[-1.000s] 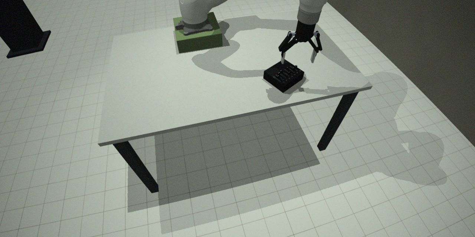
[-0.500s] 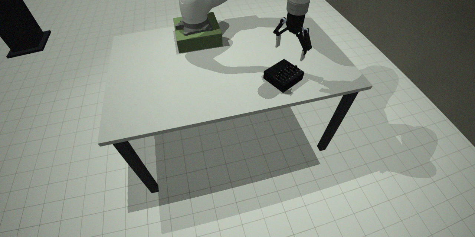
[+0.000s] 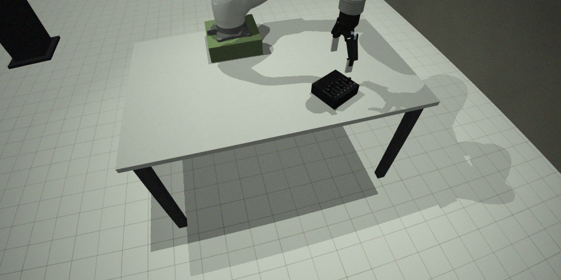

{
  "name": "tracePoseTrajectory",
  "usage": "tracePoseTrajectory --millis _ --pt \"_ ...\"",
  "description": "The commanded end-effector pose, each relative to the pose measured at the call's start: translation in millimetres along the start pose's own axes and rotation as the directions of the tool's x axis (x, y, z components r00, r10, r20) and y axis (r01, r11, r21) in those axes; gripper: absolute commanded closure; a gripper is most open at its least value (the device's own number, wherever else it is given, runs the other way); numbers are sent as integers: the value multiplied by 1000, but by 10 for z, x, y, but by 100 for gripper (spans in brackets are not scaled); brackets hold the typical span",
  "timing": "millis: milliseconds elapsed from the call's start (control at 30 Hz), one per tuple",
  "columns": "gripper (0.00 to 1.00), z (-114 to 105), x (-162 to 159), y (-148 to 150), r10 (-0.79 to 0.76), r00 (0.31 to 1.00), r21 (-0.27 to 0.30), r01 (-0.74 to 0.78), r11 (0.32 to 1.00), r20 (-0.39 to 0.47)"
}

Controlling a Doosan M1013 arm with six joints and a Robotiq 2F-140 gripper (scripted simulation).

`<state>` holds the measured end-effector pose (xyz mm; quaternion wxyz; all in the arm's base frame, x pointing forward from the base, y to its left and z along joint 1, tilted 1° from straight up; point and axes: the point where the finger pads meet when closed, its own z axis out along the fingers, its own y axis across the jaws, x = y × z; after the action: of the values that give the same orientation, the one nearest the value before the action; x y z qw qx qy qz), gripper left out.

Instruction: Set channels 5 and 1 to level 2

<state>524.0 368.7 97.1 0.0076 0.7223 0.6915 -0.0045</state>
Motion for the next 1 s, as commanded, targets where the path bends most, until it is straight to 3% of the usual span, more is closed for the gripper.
tracePoseTrajectory --millis 0,100,233,300,367,500,633,667,967 --pt "0 0 0 -1 2 1000 0 -2 1000 0" --pt "0 48 -46 15 84 996 0 -84 996 0" --pt "0 252 -243 74 394 919 0 -394 919 0" --pt "0 252 -243 74 394 919 0 -394 919 0" --pt "0 380 -373 104 579 815 2 -579 815 0" --pt "0 575 -576 140 752 659 9 -752 659 -1" --pt "0 621 -624 147 888 459 0 -888 459 0" --pt "90 621 -624 147 889 458 0 -889 458 0" --pt "90 621 -624 147 889 458 0 -889 458 0"
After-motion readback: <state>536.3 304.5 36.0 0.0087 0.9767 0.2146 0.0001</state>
